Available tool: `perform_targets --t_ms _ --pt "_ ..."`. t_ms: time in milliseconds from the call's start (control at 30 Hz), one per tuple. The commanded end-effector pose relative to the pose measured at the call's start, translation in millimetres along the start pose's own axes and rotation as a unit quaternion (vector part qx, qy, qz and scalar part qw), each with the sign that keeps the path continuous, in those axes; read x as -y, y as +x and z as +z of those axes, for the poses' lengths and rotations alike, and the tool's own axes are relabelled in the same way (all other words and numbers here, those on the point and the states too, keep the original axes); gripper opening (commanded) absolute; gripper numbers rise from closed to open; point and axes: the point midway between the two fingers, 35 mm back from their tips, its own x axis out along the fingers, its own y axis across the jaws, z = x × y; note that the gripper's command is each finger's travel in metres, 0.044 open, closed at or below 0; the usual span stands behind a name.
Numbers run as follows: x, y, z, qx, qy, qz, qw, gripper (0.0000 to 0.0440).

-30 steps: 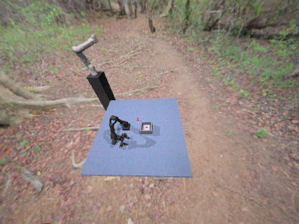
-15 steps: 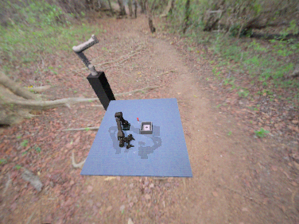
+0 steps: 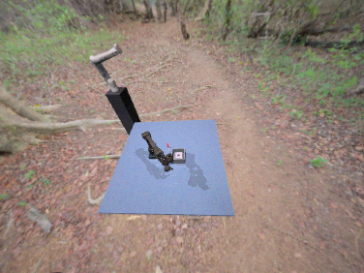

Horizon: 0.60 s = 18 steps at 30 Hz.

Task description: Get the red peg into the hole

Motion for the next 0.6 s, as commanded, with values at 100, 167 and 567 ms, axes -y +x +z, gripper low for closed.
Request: perform_targets --t_ms 100,167,567 --pt "-56 -10 34 -0.021 0.053 0.001 0.998 0.0440" --pt "-75 -12 40 -0.031 0.075 0.002 0.997 0.0440" --pt "-181 -30 30 -0.108 0.221 -0.006 0.969 0.0440"
